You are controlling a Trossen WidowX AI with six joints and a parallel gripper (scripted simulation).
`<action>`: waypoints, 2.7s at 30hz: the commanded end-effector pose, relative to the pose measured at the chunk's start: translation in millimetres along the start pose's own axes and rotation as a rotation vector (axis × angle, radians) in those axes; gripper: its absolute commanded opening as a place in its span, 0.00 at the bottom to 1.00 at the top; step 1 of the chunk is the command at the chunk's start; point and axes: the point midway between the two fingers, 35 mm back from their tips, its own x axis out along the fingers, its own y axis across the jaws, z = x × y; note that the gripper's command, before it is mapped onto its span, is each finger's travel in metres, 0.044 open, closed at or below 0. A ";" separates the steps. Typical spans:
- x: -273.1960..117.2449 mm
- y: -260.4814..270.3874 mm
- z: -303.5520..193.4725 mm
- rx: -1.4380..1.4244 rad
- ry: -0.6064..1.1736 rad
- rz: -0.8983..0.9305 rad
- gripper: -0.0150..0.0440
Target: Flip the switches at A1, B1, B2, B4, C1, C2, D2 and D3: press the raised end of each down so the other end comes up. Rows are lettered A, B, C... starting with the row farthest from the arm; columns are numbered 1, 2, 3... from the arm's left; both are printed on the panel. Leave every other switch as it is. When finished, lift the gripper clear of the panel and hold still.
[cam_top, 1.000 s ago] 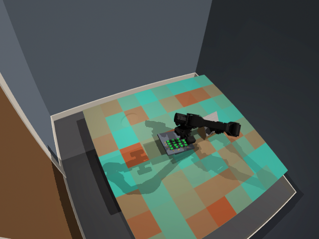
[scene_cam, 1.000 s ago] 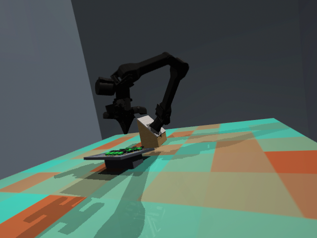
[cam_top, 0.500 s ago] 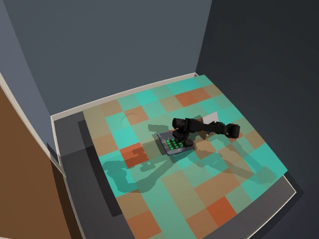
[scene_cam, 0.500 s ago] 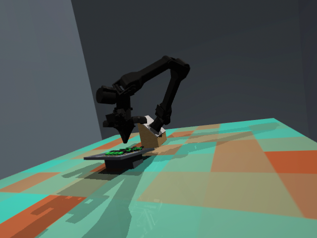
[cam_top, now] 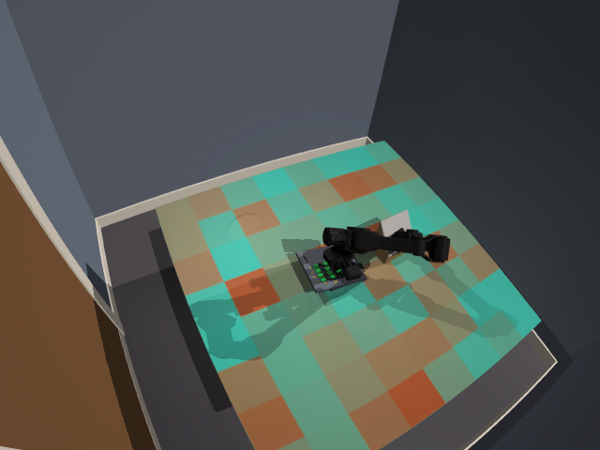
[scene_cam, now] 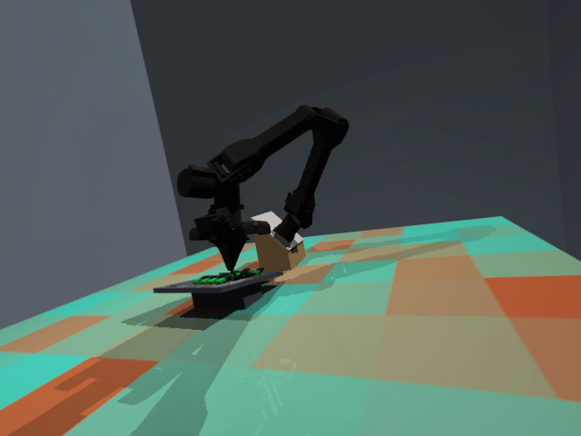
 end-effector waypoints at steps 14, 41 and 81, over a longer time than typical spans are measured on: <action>4.6 -1.5 -2.9 0.014 0.006 0.005 0.25; 6.2 -1.5 -3.0 0.014 0.006 0.005 0.25; -13.3 -3.0 0.2 0.010 0.015 -0.002 0.25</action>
